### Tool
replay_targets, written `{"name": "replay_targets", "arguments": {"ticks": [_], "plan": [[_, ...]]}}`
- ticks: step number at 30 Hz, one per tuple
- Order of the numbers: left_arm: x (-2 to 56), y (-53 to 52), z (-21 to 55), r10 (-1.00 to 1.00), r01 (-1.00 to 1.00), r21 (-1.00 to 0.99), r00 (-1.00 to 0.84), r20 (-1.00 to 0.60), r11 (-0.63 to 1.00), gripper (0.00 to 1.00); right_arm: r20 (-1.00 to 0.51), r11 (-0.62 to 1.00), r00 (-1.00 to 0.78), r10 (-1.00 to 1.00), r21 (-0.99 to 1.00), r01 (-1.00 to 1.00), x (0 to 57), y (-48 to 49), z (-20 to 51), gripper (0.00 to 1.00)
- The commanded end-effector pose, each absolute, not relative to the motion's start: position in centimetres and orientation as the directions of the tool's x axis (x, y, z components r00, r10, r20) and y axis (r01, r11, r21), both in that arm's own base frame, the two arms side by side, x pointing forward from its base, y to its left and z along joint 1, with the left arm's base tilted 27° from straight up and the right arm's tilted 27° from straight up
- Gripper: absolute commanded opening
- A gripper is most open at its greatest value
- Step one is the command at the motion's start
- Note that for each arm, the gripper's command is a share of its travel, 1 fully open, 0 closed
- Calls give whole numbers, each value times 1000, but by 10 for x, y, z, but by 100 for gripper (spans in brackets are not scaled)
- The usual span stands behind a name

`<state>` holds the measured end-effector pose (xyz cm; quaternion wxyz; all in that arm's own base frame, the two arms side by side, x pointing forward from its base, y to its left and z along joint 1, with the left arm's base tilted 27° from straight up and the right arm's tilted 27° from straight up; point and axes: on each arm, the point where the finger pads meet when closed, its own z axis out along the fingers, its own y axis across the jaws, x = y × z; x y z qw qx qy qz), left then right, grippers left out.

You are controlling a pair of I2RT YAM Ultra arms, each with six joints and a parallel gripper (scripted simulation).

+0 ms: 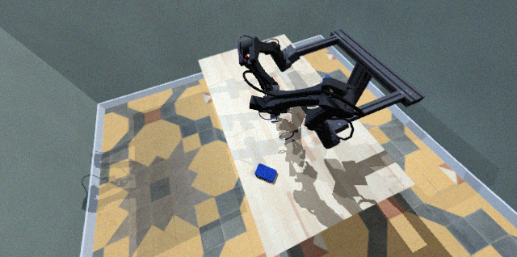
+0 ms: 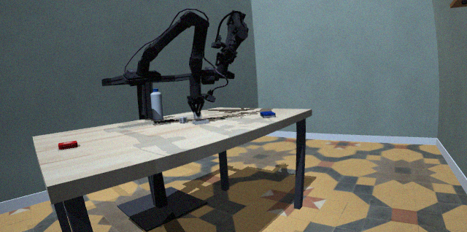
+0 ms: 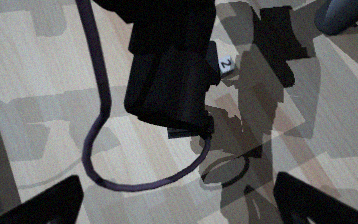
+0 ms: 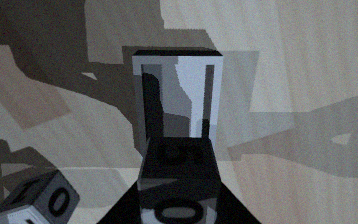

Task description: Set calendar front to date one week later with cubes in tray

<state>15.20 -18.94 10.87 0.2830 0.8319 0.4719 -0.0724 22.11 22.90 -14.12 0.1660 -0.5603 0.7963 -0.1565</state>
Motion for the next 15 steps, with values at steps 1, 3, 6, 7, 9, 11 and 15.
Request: {"name": "replay_targets", "arguments": {"ticks": [1, 3, 6, 7, 9, 11, 15], "plan": [[149, -192, 116, 728, 822, 403, 555, -403, -403, 100, -86, 311, -304, -949, -432, -847, 220, 233, -146, 26], [149, -192, 116, 728, 822, 403, 555, -403, -403, 100, -86, 311, -304, -949, -433, -846, 221, 233, -146, 26], [149, -192, 116, 728, 822, 403, 555, -403, -403, 100, -86, 311, -304, -949, -433, -846, 221, 233, -146, 26], [149, -192, 116, 728, 822, 403, 555, -403, -403, 100, -92, 319, -311, -946, -434, -842, 222, 232, -143, 26], [149, -192, 116, 728, 822, 403, 555, -403, -403, 100, -107, 320, -305, -946, -435, -842, 223, 234, -142, 26], [149, -192, 116, 728, 822, 403, 555, -403, -403, 100, -104, 314, -300, -948, -432, -845, 224, 232, -148, 26], [149, -192, 116, 728, 822, 403, 555, -403, -403, 100, -108, 314, -297, -949, -433, -845, 226, 232, -151, 26]]}}
